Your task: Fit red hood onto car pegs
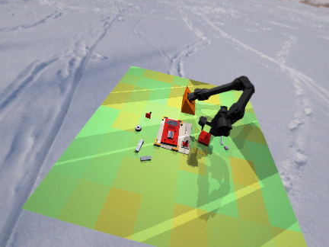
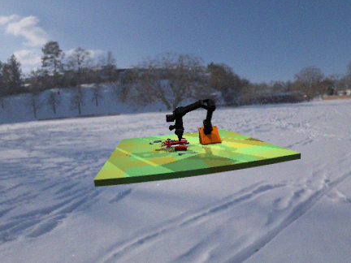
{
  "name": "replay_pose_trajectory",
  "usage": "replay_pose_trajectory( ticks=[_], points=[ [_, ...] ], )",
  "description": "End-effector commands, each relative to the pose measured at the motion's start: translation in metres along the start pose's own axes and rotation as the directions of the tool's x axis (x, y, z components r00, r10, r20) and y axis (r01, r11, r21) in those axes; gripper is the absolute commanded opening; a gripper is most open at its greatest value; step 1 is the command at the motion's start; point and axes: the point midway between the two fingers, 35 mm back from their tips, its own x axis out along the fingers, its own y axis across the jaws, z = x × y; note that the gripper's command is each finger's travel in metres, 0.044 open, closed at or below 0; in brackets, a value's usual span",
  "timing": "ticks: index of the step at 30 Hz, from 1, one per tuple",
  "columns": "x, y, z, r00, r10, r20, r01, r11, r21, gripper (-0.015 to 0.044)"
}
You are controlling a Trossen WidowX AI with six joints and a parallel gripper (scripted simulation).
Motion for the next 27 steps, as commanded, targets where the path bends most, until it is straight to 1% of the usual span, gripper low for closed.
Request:
replay_pose_trajectory(
  ticks=[1, 27],
  points=[
    [0.005, 0.0, -0.001, 1.0, 0.005, -0.007, -0.005, 1.0, 0.006, 0.044],
    [0.028, 0.0, 0.0, 1.0, 0.004, -0.007, -0.004, 1.0, 0.006, 0.044]
  ],
)
